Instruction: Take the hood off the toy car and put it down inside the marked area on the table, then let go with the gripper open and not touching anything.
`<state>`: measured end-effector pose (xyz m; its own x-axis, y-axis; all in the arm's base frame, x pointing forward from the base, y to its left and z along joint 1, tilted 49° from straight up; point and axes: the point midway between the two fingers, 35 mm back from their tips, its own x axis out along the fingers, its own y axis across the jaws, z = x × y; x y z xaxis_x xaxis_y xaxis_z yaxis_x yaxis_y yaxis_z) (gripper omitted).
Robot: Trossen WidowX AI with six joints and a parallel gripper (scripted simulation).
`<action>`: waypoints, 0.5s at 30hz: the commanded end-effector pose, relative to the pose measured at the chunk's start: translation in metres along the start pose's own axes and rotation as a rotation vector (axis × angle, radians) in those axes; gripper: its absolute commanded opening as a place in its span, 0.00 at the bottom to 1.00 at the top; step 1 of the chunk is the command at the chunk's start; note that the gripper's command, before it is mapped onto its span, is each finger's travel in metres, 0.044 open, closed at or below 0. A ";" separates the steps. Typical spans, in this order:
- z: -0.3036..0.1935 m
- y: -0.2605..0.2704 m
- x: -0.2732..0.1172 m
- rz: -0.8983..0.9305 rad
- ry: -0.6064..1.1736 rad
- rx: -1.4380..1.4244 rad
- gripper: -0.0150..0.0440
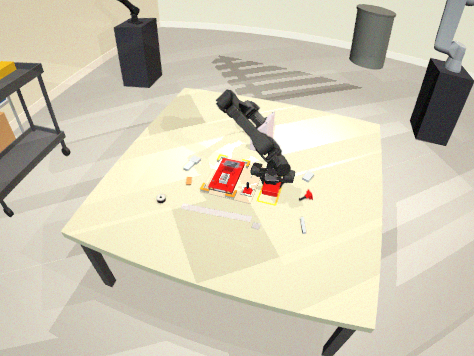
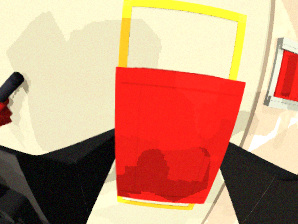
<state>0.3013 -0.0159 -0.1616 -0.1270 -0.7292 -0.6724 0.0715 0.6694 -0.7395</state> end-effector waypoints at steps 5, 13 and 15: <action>0.000 0.000 0.000 0.000 0.000 0.000 0.65; 0.000 0.000 -0.002 0.000 0.000 0.000 1.00; 0.001 0.001 -0.013 0.001 0.000 0.000 1.00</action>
<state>0.3007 -0.0138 -0.1588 -0.1316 -0.7313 -0.6693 0.0642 0.6674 -0.7419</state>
